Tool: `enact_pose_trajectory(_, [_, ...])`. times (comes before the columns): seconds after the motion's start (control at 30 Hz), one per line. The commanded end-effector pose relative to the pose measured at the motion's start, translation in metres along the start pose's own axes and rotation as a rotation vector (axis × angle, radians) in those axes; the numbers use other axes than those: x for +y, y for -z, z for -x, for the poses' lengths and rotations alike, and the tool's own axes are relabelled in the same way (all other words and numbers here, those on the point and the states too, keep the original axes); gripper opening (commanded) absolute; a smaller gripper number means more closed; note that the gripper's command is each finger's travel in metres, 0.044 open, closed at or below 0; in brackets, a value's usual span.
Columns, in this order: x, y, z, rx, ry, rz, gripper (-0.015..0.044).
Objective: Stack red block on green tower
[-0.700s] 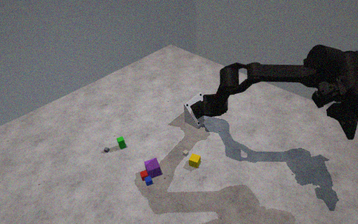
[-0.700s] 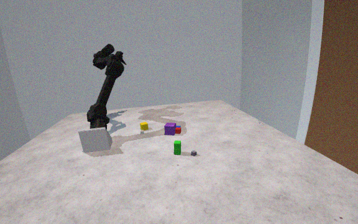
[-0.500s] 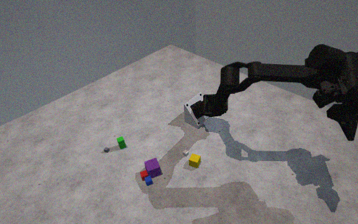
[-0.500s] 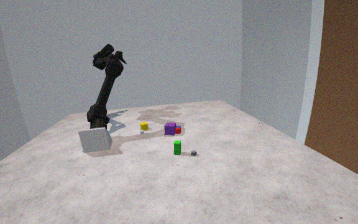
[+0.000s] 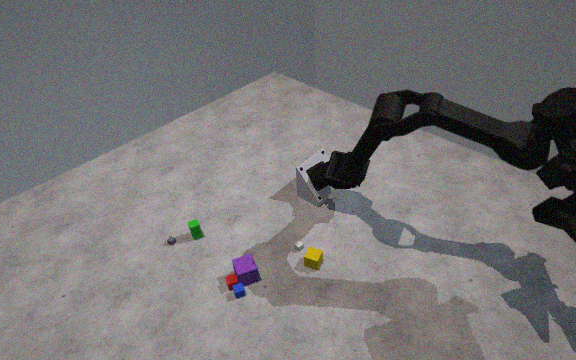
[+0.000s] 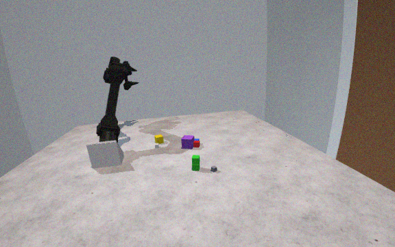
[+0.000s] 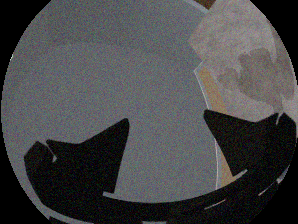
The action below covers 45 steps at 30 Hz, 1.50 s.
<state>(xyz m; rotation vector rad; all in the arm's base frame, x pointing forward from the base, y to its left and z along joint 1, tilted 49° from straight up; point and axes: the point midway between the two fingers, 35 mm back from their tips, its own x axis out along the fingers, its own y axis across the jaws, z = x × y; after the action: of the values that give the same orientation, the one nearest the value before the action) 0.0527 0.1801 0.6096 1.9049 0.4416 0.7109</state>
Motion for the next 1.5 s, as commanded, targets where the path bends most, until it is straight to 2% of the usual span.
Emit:
enact_pose_trajectory(0.0, [-0.004,0.014,-0.011,-0.012,-0.075,0.166,0.0440])
enact_pose_trajectory(0.4, [-0.041,0.047,-0.064,-0.022,-0.186,0.673,0.0440])
enact_pose_trajectory(0.77, [-0.105,0.044,-0.130,0.016,-0.133,1.108,0.0440])
enact_pose_trajectory(1.1, [-0.178,0.001,-0.190,0.104,0.041,1.428,0.0440])
enact_pose_trajectory(1.47, [-0.260,-0.091,-0.235,0.250,0.342,1.638,0.0440])
